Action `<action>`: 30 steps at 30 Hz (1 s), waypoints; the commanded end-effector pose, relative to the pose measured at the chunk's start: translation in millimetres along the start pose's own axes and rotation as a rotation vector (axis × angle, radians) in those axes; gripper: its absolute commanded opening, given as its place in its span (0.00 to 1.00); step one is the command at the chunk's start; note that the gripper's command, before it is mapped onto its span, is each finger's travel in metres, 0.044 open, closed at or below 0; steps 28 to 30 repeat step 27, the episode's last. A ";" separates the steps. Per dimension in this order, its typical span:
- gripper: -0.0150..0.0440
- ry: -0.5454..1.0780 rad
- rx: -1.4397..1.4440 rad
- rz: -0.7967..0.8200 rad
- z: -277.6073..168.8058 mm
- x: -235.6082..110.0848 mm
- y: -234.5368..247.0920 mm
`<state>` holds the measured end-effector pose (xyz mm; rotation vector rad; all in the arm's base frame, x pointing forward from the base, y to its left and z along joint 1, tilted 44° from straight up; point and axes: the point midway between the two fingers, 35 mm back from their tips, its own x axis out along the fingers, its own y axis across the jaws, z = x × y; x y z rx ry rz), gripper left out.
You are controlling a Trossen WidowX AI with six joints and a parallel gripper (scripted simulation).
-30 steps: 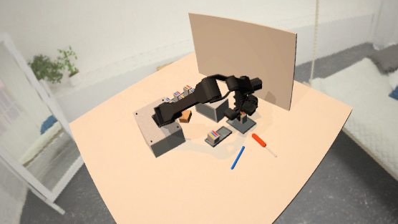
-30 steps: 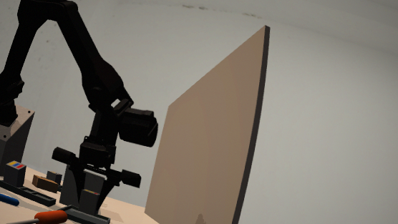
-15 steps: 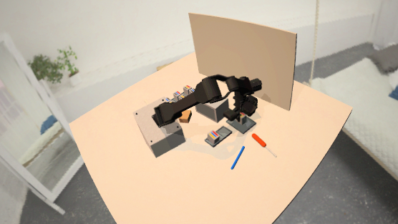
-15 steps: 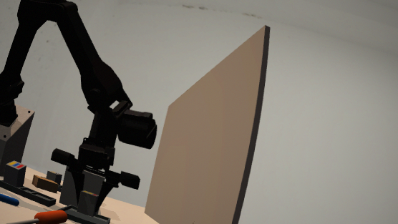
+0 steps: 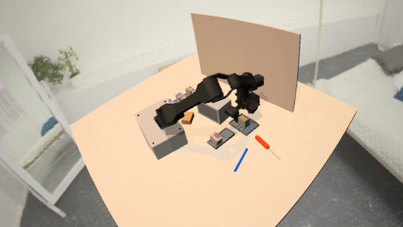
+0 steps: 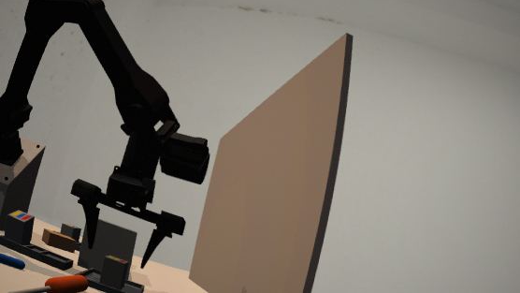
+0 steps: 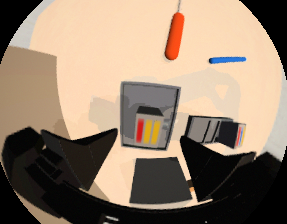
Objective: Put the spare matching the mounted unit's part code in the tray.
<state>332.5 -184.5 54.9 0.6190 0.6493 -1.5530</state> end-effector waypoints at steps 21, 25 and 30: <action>1.00 -0.005 -0.001 0.028 -0.2 -80.1 0.6; 1.00 -0.005 -0.001 0.028 -0.2 -80.1 0.6; 1.00 -0.005 -0.001 0.028 -0.2 -80.1 0.6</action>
